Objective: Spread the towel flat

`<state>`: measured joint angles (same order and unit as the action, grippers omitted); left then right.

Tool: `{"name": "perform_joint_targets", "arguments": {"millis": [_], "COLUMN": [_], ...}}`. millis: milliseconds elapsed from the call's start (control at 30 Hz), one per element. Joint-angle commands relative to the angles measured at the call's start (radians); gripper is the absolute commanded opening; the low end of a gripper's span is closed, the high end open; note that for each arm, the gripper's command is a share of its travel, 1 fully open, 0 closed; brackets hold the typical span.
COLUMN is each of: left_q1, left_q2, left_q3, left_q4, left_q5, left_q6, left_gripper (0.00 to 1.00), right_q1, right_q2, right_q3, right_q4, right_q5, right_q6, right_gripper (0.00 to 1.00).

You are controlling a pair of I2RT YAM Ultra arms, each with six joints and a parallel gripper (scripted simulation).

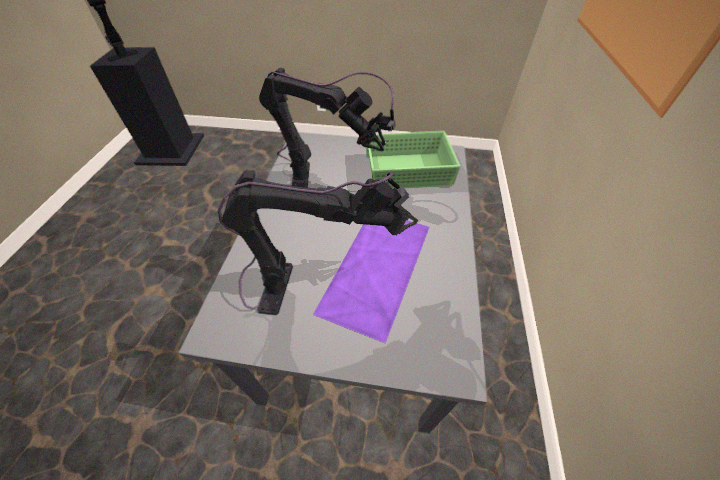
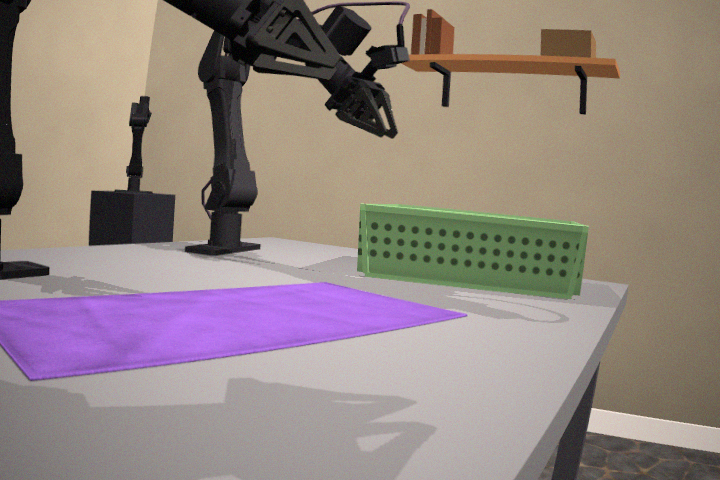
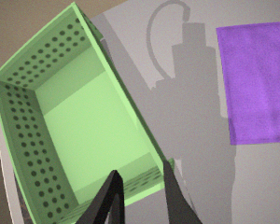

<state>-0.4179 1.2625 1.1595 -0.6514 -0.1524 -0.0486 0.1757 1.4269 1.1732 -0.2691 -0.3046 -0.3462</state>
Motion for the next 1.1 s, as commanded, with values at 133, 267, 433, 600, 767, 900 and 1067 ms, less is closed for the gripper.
{"name": "perform_joint_targets", "arguments": {"millis": [133, 267, 433, 600, 767, 900, 1067], "left_q1": [-0.061, -0.096, -0.132, -0.151, -0.189, -0.233, -0.223], "left_q2": [0.134, 0.247, 0.407, 0.511, 0.668, 0.723, 0.704], "left_q3": [0.102, 0.162, 0.254, 0.321, 0.41, 0.34, 0.376], "left_q4": [-0.154, -0.224, -0.308, -0.359, -0.404, -0.303, -0.283], "left_q5": [0.029, 0.059, 0.109, 0.143, 0.186, 0.181, 0.174], "left_q6": [-0.064, -0.085, -0.101, -0.105, -0.119, -0.162, -0.172], "left_gripper": [0.34, 0.34, 0.34, 0.34, 0.34, 0.34, 0.34], "right_q1": [0.048, 0.079, 0.118, 0.142, 0.182, 0.213, 0.252], "right_q2": [0.154, 0.281, 0.459, 0.577, 0.806, 0.987, 1.172], "right_q3": [0.151, 0.264, 0.446, 0.58, 0.873, 1.118, 1.348], "right_q4": [-0.151, -0.243, -0.381, -0.478, -0.681, -0.82, -0.879], "right_q5": [-0.069, -0.093, -0.113, -0.121, -0.125, -0.121, -0.089], "right_q6": [-0.131, -0.2, -0.288, -0.34, -0.429, -0.471, -0.447], "right_gripper": [0.34, 0.34, 0.34, 0.34, 0.34, 0.34, 0.34]}}
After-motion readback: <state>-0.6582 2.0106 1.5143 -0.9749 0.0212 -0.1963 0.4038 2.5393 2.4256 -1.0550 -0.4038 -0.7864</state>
